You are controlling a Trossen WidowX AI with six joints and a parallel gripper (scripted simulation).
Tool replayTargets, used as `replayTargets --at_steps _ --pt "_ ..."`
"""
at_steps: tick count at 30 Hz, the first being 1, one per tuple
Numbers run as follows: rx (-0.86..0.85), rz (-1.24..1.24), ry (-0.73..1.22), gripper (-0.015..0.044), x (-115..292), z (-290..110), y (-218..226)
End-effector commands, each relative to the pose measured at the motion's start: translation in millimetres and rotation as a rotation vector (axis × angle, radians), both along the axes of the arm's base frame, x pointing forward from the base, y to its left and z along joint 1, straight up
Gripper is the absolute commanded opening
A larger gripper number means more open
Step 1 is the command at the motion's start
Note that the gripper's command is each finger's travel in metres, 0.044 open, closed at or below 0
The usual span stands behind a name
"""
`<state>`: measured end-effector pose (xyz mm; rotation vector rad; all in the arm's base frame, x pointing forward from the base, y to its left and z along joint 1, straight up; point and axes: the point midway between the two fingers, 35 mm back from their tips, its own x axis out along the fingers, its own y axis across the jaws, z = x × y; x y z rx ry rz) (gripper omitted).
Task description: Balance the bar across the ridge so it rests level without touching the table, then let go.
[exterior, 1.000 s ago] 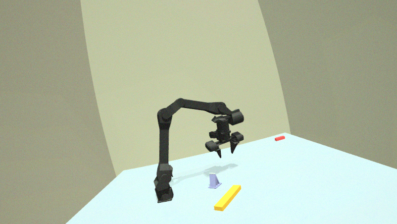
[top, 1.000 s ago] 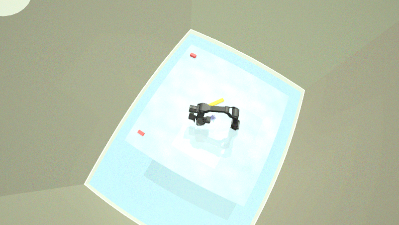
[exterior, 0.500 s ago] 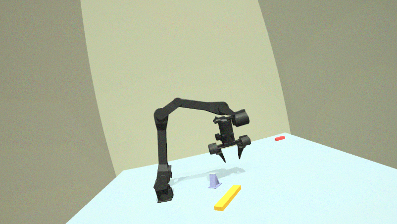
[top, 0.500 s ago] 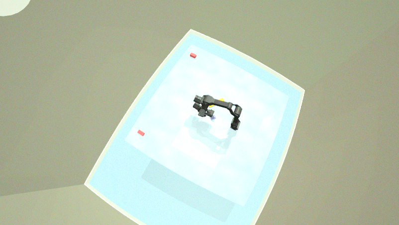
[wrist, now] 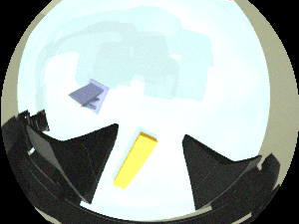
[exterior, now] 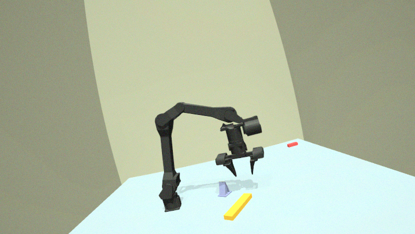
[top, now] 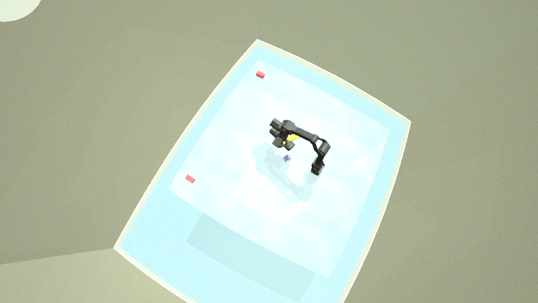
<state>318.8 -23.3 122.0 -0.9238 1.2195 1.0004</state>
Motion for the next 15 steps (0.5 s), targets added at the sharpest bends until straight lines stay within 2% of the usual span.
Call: replayTargets --at_steps 1,11,15 --pt "-0.035 -0.101 0.021 0.0315 -10 -2 -26" --pt "-0.098 -0.291 0.05 0.0315 -33 -3 -76" --pt "-0.102 -0.303 0.053 0.0315 -35 -3 -79"
